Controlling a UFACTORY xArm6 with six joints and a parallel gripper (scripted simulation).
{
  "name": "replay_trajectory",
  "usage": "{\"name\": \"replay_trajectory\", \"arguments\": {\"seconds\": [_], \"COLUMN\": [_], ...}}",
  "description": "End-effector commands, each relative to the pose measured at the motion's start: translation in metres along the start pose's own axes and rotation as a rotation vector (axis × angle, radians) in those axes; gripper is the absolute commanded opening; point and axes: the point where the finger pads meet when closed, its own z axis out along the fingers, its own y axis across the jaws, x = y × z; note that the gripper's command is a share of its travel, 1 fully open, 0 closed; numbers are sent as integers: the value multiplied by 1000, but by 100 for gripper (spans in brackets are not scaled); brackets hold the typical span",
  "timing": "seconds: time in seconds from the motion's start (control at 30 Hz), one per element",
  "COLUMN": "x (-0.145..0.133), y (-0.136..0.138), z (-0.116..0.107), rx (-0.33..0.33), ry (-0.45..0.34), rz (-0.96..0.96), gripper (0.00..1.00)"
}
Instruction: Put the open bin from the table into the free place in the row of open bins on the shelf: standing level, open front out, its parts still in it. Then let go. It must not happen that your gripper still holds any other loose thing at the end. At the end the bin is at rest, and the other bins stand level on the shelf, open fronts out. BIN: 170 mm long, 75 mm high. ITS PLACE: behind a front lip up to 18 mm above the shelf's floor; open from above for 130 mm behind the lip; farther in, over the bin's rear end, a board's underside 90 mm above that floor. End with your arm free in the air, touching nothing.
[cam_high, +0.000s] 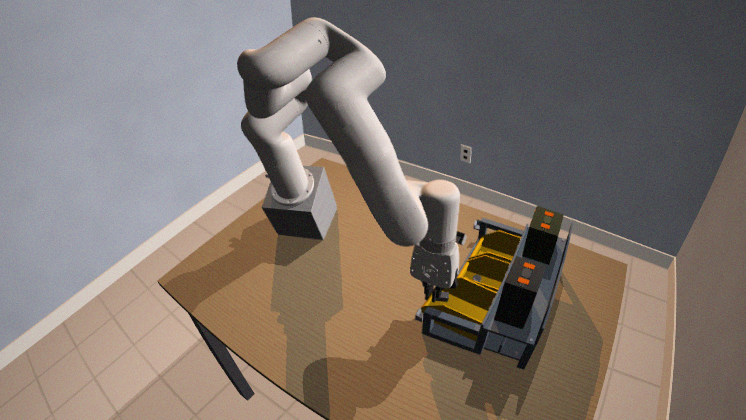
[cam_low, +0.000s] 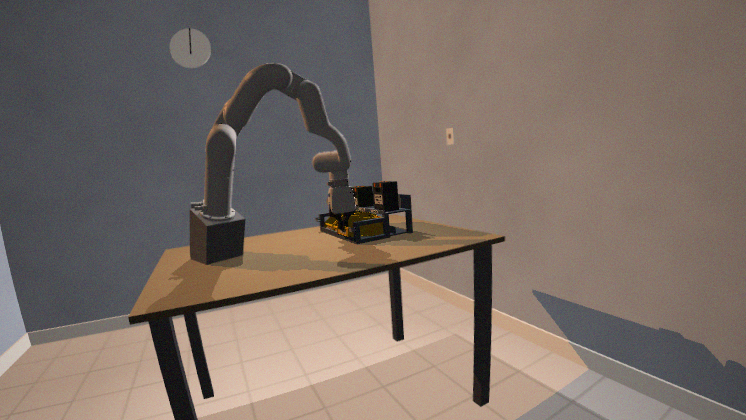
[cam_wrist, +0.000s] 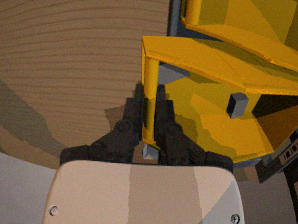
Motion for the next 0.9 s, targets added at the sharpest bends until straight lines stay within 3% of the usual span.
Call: {"name": "replay_trajectory", "arguments": {"seconds": [0.0,0.87], "x": [0,0], "y": [6,22], "z": [-1,-1], "rx": [-4,-5], "ry": [0,0], "rz": [1,1], "gripper": [0,0]}}
